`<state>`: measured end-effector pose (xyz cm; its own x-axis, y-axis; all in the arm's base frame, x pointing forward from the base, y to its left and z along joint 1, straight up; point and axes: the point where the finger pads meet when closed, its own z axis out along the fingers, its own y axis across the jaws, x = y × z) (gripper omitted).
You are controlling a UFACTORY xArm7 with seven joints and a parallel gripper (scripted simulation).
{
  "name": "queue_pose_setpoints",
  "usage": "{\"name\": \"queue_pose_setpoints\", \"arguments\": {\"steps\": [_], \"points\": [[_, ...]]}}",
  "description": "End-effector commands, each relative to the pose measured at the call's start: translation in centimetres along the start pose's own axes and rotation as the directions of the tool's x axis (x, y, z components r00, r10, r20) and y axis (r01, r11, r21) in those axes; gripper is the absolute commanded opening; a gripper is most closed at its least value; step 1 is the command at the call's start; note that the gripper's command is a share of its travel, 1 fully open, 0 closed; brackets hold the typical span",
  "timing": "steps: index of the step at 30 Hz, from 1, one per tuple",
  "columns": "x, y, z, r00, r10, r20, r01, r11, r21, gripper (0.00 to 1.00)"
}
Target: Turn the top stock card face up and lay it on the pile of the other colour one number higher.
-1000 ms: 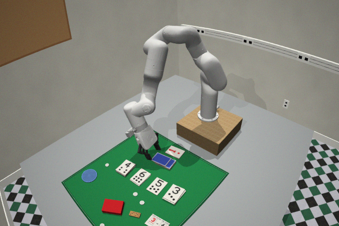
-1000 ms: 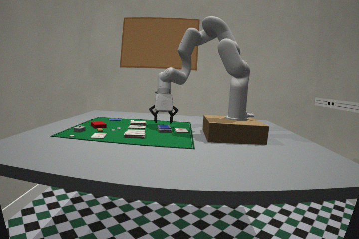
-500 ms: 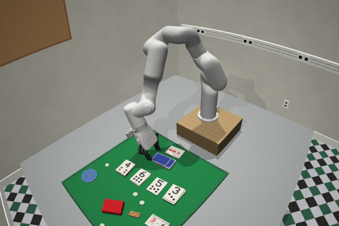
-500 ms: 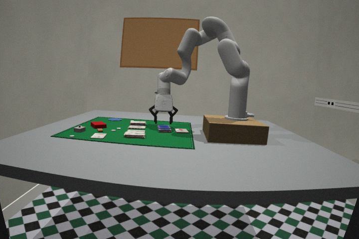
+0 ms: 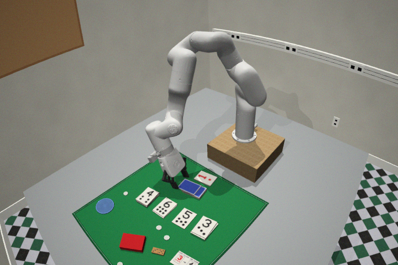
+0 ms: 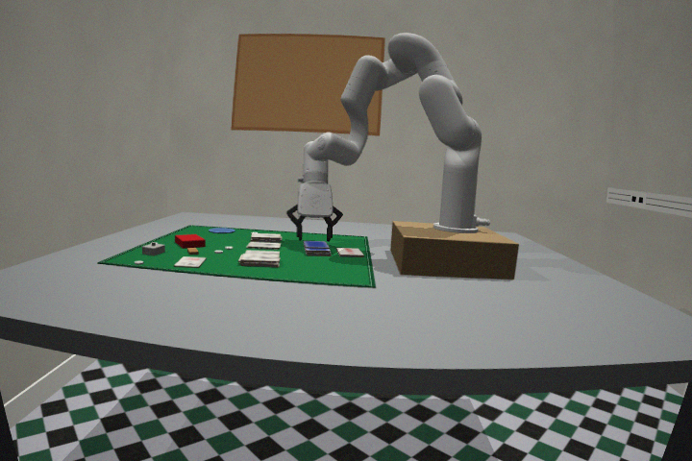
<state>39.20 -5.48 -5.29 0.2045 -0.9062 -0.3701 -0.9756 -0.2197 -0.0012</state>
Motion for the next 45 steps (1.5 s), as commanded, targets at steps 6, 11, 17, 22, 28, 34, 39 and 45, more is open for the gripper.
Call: {"name": "queue_pose_setpoints", "arguments": {"steps": [6,11,17,22,28,34,39,45], "points": [[0.03,-0.14,-0.12,1.0,-0.001,-0.002,0.001,1.0,0.003,0.87],[0.03,-0.14,-0.12,1.0,-0.001,-0.002,0.001,1.0,0.003,0.87],[0.04,-0.14,-0.1,1.0,-0.001,-0.002,0.001,1.0,0.003,0.87],[0.13,-0.14,0.11,1.0,-0.001,-0.002,0.001,1.0,0.003,0.87],[0.19,-0.14,0.26,1.0,-0.001,-0.002,0.001,1.0,0.003,0.87],[0.2,-0.14,0.29,1.0,-0.001,-0.002,0.001,1.0,0.003,0.87],[0.2,-0.14,0.29,1.0,-0.001,-0.002,0.001,1.0,0.003,0.87],[0.2,-0.14,0.29,1.0,-0.001,-0.002,0.001,1.0,0.003,0.87]]}}
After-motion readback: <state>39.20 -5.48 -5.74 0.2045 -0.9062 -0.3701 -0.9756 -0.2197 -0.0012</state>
